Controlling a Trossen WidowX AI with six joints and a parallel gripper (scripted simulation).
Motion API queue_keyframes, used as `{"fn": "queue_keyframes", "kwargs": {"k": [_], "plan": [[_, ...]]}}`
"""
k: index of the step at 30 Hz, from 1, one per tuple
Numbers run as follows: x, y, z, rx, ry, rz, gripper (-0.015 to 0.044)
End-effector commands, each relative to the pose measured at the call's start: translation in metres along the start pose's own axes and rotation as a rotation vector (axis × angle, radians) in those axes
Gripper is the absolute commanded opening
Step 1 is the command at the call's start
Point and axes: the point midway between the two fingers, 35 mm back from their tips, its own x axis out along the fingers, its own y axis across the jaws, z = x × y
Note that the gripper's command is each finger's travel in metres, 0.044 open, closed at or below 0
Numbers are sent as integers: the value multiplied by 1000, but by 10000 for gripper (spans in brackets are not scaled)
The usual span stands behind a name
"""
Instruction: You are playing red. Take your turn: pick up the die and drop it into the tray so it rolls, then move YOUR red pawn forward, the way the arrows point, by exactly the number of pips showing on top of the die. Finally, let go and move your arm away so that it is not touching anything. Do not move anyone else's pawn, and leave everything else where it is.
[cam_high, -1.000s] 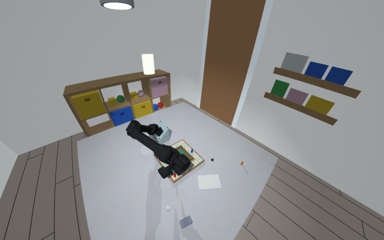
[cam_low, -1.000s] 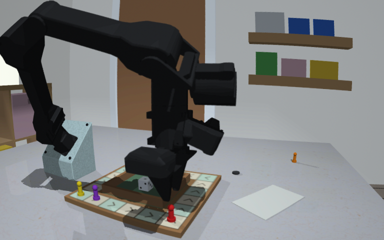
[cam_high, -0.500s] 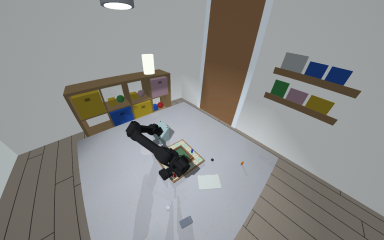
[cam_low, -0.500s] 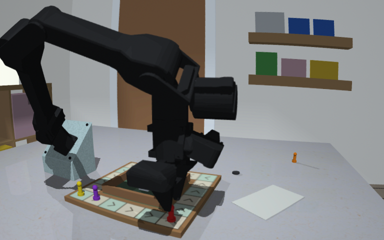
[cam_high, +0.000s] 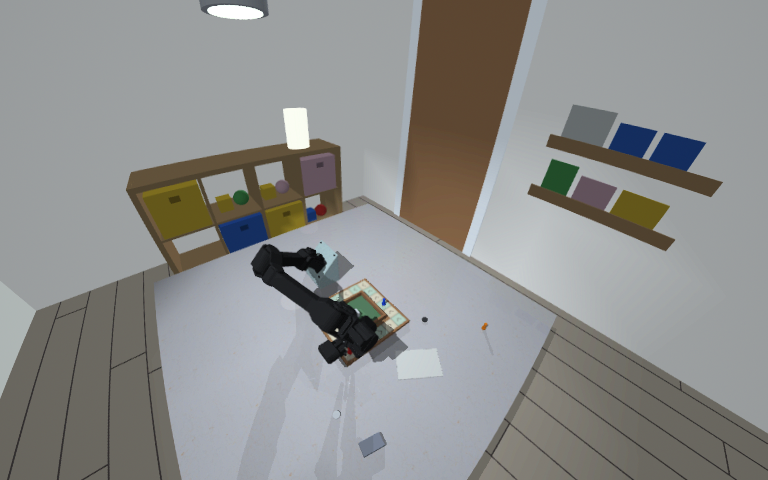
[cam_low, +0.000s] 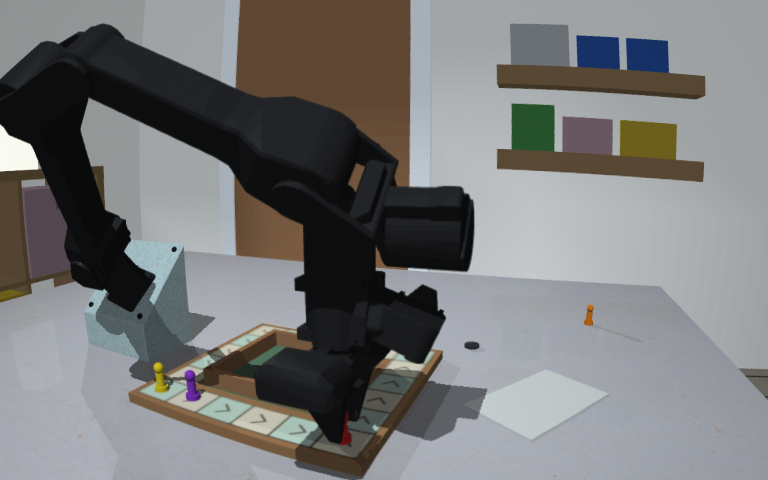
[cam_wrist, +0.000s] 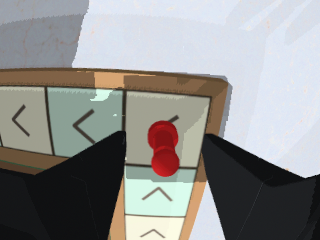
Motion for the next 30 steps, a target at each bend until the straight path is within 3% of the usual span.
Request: {"fn": "queue_keyframes", "kwargs": {"k": [1, 4, 10, 16, 30], "plan": [[4, 1, -2, -11, 5, -4, 121], [4, 1, -2, -11, 5, -4, 43], [4, 1, -2, -11, 5, -4, 3], [-4, 1, 0, -11, 5, -2, 0], [-79, 1, 7, -9, 0, 9, 0]]}}
